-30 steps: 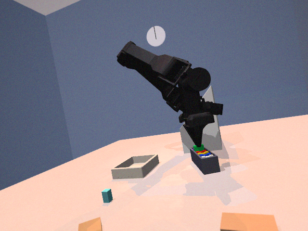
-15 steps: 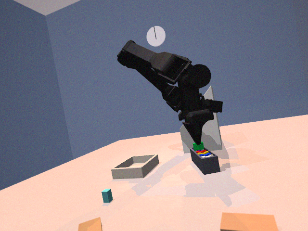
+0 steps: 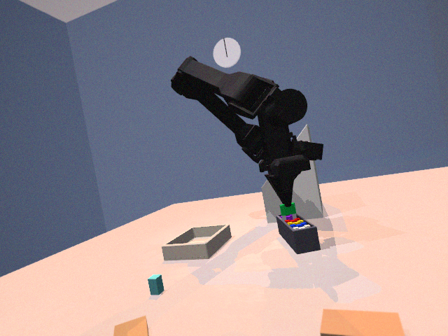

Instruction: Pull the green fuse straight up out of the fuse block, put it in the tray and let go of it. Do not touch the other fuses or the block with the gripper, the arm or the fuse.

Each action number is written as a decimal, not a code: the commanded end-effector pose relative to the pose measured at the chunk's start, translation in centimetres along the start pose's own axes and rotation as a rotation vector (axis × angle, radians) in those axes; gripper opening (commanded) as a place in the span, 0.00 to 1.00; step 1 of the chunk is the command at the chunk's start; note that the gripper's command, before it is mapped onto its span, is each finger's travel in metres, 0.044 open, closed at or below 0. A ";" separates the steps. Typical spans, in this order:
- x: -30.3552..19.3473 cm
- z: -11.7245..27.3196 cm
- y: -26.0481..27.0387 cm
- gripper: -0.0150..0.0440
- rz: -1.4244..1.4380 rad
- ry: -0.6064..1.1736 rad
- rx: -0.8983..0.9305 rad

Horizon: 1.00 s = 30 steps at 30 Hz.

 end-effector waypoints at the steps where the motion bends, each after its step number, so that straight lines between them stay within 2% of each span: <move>1: 0.0 0.2 0.0 0.25 -0.005 -0.003 -0.001; 30: 0.0 3.1 0.0 0.25 -0.004 -0.003 -0.001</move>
Point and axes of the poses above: the point midway between the two fingers, 35 mm back from their tips, its own z axis back along the fingers, its own y axis across the jaws, x = y × z, the point moved 7 cm from there along z, back along the fingers, and after that the axes turned 11 degrees about z, right-handed, at the moved point
